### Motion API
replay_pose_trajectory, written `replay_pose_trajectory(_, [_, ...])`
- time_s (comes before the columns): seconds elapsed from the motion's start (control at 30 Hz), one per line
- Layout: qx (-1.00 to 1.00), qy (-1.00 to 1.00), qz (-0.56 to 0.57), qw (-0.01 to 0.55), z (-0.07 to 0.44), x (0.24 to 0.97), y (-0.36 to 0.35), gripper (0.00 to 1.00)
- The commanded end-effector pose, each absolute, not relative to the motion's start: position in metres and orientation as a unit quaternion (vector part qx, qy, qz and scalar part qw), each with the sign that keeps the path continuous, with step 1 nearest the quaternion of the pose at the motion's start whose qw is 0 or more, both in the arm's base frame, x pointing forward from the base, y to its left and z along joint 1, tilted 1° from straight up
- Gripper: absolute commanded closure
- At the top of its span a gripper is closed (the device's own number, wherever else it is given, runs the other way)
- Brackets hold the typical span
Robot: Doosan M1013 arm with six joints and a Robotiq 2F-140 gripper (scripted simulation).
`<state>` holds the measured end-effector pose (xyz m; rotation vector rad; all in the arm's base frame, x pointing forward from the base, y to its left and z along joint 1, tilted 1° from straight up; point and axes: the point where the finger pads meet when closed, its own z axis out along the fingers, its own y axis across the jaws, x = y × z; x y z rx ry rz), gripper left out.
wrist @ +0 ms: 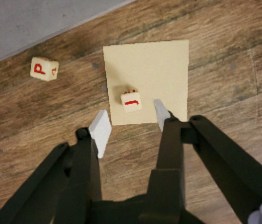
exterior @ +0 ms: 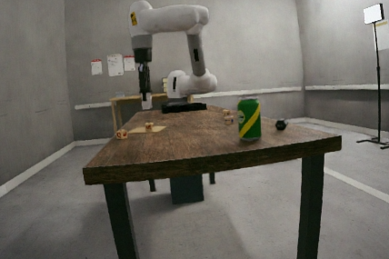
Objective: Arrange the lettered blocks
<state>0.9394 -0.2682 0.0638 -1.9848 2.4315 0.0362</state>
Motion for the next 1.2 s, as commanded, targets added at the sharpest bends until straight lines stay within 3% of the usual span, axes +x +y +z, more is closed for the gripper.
replay_pose_trajectory(0.0, [-0.632,0.775,0.011,0.002,0.065,0.94,-0.268,0.54])
replay_pose_trajectory(1.17, [-0.632,0.775,0.011,0.002,0.029,0.94,-0.267,0.54])
